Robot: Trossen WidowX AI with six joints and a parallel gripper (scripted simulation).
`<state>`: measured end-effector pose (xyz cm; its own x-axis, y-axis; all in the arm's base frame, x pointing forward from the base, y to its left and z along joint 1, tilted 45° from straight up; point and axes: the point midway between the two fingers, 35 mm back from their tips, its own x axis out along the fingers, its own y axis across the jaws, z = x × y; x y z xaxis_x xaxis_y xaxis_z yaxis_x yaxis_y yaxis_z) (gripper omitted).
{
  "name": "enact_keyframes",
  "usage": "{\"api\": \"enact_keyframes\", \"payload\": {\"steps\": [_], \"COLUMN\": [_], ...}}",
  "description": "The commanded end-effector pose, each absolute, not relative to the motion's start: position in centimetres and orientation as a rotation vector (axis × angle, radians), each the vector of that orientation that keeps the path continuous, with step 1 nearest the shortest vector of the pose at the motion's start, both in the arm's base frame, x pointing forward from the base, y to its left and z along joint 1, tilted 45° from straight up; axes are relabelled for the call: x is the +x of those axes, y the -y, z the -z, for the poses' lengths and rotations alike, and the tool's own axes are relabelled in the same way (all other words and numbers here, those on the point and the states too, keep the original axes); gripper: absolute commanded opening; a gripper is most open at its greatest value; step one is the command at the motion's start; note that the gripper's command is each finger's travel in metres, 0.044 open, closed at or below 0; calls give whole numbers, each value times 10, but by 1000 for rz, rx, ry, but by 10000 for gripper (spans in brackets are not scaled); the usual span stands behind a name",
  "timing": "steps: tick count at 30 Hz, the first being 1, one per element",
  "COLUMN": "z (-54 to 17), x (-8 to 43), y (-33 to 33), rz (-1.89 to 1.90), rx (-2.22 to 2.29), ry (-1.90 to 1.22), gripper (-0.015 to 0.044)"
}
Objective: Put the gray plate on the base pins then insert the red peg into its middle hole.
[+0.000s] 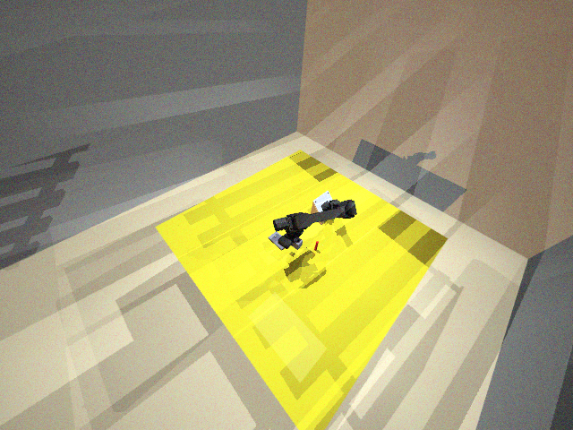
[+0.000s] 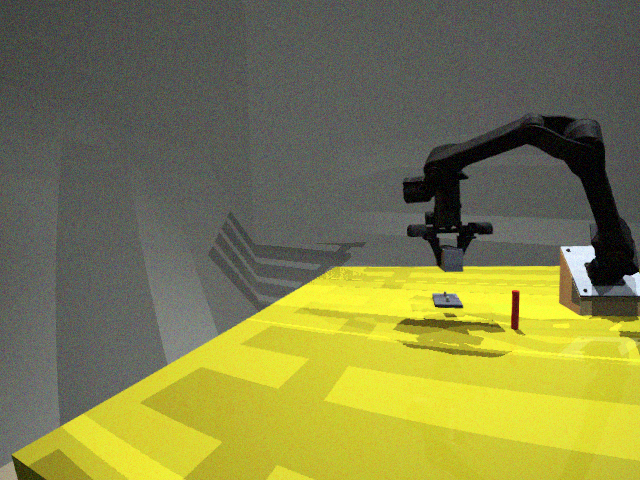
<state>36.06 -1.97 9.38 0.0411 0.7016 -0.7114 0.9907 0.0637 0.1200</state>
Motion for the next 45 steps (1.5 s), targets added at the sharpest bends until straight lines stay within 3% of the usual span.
{"api": "enact_keyframes", "payload": {"steps": [1,45], "z": [-80,30], "x": [362,357], "y": [26,58], "rz": [608,704], "rx": [1705,1774], "ry": [-1719,-1714], "gripper": [0,0]}}
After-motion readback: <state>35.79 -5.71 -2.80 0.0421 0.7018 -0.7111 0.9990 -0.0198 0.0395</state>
